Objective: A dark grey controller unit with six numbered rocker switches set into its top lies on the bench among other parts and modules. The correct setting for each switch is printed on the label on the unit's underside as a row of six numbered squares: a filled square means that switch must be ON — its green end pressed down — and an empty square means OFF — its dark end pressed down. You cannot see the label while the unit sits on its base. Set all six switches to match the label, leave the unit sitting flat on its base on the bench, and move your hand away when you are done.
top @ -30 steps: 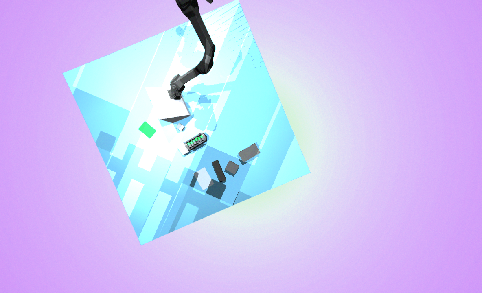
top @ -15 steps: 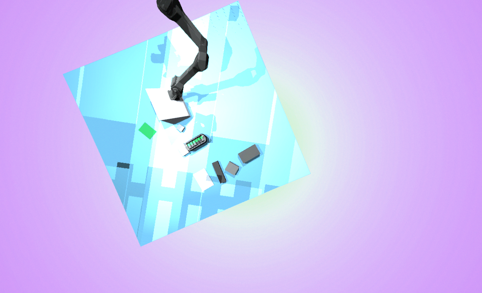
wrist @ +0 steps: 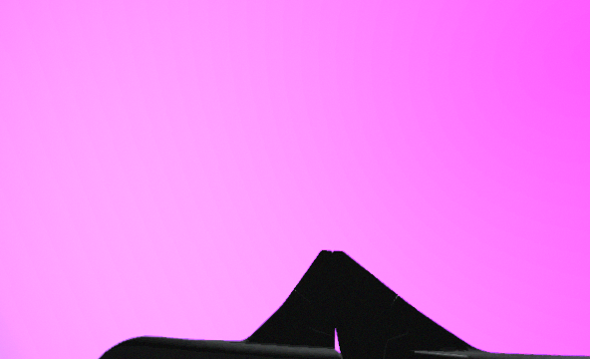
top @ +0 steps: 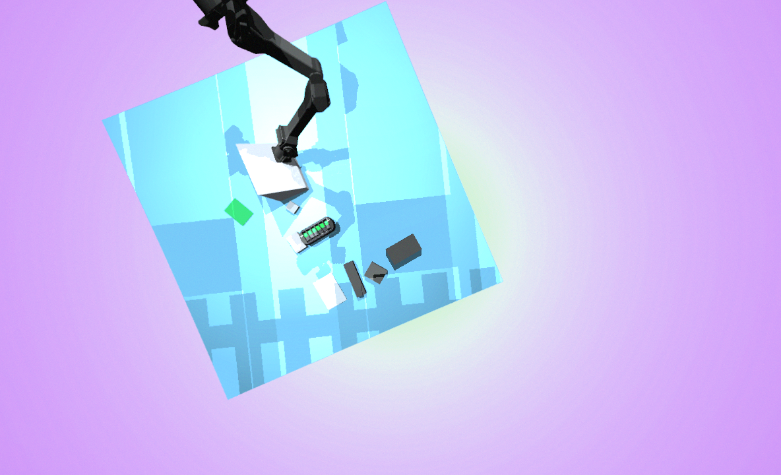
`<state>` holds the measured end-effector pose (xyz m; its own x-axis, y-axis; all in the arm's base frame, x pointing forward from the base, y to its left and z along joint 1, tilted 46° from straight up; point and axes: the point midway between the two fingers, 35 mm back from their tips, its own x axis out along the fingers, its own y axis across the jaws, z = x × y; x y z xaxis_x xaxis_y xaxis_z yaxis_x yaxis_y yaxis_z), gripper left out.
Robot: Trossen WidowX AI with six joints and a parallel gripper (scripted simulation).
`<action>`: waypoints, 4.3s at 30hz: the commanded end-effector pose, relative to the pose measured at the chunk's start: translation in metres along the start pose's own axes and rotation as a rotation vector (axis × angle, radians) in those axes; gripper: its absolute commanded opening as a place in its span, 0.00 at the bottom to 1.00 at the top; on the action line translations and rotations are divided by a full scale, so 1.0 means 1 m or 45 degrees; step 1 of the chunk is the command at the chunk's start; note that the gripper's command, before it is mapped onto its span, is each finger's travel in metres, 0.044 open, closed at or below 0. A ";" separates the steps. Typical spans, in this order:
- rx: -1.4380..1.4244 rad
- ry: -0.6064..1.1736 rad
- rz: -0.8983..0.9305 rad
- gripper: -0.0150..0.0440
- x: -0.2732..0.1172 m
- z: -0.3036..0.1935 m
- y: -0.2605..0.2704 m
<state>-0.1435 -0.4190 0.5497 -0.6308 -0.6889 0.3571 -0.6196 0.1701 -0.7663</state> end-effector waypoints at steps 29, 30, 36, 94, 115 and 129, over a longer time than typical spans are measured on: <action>-0.101 -1.607 -0.219 0.25 -0.276 0.340 -0.077; -0.115 -1.661 -0.224 0.25 -0.290 0.346 -0.078; -0.235 -2.025 -0.215 0.25 -0.388 0.378 -0.070; -1.861 -3.421 0.801 0.25 -0.828 0.190 0.144; -1.049 -3.782 0.652 0.25 -0.756 0.233 0.231; -0.951 -3.802 0.618 0.25 -0.747 0.233 0.243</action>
<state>0.2860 -0.0271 -0.0276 0.2428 0.7210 -0.6490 -0.9503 0.0425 -0.3084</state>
